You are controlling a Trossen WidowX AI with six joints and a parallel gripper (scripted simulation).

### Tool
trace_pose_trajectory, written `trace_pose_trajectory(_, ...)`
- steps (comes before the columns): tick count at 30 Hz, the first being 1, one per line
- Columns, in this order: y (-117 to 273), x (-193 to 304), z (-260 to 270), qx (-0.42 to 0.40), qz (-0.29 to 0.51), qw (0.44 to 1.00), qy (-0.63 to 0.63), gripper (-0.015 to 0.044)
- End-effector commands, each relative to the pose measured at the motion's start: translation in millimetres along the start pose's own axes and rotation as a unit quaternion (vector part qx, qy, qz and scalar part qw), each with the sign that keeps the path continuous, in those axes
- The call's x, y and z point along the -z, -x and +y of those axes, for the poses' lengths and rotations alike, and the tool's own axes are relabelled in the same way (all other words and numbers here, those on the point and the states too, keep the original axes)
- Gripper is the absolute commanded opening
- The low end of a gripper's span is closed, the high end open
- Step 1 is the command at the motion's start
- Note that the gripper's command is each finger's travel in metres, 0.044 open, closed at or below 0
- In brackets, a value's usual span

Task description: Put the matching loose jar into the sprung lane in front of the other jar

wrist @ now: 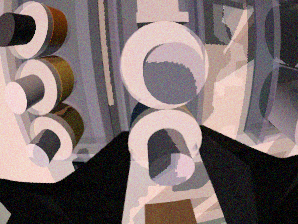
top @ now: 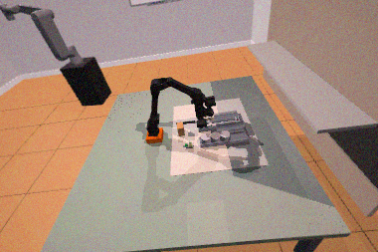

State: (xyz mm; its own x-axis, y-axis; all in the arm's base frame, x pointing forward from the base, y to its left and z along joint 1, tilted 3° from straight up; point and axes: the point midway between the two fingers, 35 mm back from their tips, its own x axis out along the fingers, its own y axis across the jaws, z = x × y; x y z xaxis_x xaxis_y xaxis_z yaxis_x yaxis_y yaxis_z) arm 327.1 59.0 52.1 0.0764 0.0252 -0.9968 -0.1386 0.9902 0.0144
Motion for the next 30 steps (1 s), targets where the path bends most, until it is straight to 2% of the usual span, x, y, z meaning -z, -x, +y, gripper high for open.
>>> trace_pose_trajectory(1,0.2,-0.1,0.0,0.001,0.000,1.000,0.000,0.0236)
trace_pose_trajectory(4,0.2,-0.1,0.0,0.001,0.000,1.000,0.000,0.0306)
trace_pose_trajectory(18,20.3,1.6,0.3,0.001,0.000,1.000,0.000,0.0306)
trace_pose_trajectory(30,22.8,39.2,0.7,0.001,0.002,1.000,0.000,0.0306)
